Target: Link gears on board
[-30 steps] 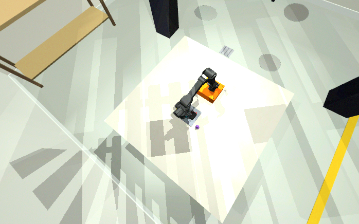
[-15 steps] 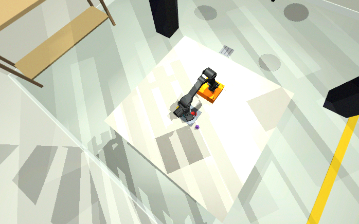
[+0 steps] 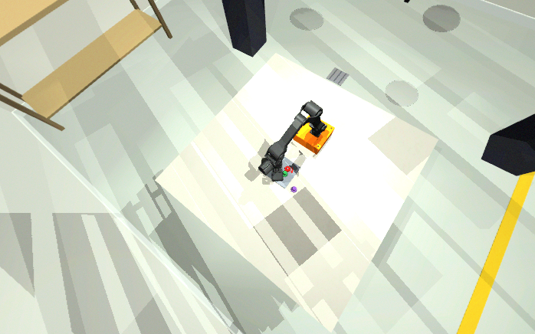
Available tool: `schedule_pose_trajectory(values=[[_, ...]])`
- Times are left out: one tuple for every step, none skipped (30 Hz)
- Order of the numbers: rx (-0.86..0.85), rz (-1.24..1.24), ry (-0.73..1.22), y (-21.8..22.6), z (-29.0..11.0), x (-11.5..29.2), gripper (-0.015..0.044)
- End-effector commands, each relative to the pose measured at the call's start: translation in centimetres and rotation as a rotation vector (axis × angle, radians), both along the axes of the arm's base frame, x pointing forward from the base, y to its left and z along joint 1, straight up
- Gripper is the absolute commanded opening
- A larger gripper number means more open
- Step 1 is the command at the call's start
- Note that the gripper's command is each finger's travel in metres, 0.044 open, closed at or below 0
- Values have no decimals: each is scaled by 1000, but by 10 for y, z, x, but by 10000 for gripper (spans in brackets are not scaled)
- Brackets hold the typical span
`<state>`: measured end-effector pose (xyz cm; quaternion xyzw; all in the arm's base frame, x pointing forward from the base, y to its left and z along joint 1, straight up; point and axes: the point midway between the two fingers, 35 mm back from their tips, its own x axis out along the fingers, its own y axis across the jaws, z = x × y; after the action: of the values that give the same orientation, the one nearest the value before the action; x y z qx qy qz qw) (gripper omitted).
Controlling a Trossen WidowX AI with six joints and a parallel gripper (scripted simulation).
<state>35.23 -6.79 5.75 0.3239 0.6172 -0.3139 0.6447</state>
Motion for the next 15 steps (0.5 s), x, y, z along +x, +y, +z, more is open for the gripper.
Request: schedule_pose_trajectory(values=[[-1,-51,-2,-1,1,1,0],[-1,-51,-2,-1,1,1,0],[-1,-51,-2,-1,1,1,0],[-1,-49,-2,-1,1,1,0],[-1,-45,-2,-1,0,1,0],[-1,-40,-2,-1,0,1,0],[-2,-31,-2,-1,-1,1,0],[-2,-22,-2,0,-2,1,0],[-3,-11,-2,0,-3,1,0],[-3,1,-2,0,-4,1,0],[-4,15,-2,0,-6,1,0],[-4,29,-2,0,-7,1,0],[-5,42,-2,0,-9,1,0],[-5,53,-2,0,-10,1,0],[-6,63,-1,0,-12,1,0]])
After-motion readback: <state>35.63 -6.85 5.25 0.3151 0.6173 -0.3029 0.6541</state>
